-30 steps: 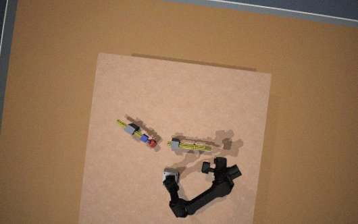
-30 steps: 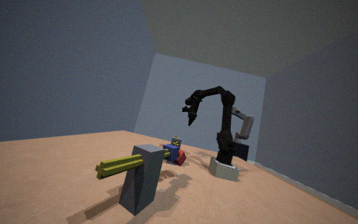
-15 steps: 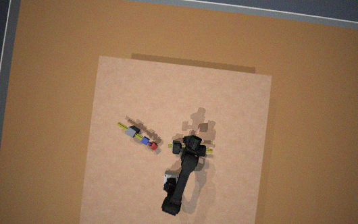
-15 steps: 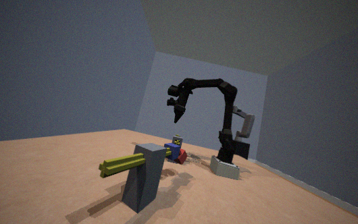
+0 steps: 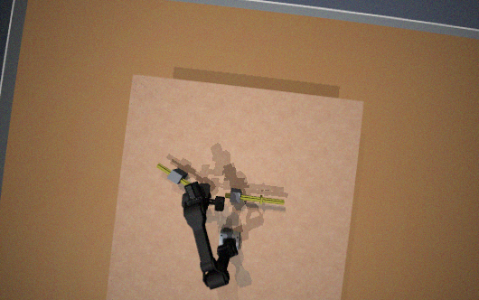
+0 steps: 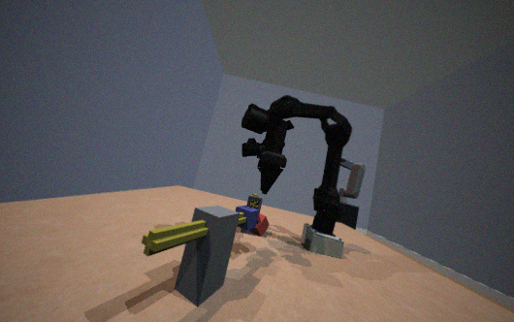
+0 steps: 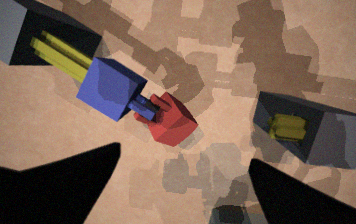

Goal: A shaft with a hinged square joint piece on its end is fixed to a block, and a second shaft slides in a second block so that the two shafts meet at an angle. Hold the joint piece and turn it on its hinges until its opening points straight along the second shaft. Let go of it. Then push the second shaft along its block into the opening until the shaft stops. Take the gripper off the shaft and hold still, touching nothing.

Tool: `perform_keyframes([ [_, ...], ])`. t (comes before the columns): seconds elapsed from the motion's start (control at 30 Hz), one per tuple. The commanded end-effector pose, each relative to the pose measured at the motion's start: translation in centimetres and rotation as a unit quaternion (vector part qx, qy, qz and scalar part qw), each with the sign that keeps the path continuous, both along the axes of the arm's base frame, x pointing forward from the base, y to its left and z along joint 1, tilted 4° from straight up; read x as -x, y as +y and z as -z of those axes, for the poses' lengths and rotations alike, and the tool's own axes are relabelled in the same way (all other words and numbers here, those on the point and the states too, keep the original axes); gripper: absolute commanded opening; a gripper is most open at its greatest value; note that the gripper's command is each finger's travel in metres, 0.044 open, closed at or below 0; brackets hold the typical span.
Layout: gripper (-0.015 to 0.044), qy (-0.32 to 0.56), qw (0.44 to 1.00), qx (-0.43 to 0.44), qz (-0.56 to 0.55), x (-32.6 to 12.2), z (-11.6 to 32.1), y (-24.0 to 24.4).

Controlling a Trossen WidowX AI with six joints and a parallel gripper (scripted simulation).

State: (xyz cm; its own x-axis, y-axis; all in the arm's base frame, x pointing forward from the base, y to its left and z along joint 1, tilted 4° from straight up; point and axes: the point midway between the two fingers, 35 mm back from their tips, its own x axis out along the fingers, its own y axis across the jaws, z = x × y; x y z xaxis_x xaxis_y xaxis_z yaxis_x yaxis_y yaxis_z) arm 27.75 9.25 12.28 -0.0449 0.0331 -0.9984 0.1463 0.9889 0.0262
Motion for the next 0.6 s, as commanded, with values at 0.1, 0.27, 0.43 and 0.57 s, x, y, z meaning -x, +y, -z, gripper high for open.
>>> perform_keyframes([
  [0.1,0.0440,0.002,1.000,0.000,0.013,0.65,0.15,1.23],
  [0.27,0.0440,0.000,0.997,-0.003,0.080,0.68,0.28,1.20],
  [0.43,0.0440,-0.003,0.988,-0.007,0.156,0.70,0.42,1.17],
  [0.57,0.0440,-0.004,0.976,-0.010,0.217,0.72,0.54,1.14],
])
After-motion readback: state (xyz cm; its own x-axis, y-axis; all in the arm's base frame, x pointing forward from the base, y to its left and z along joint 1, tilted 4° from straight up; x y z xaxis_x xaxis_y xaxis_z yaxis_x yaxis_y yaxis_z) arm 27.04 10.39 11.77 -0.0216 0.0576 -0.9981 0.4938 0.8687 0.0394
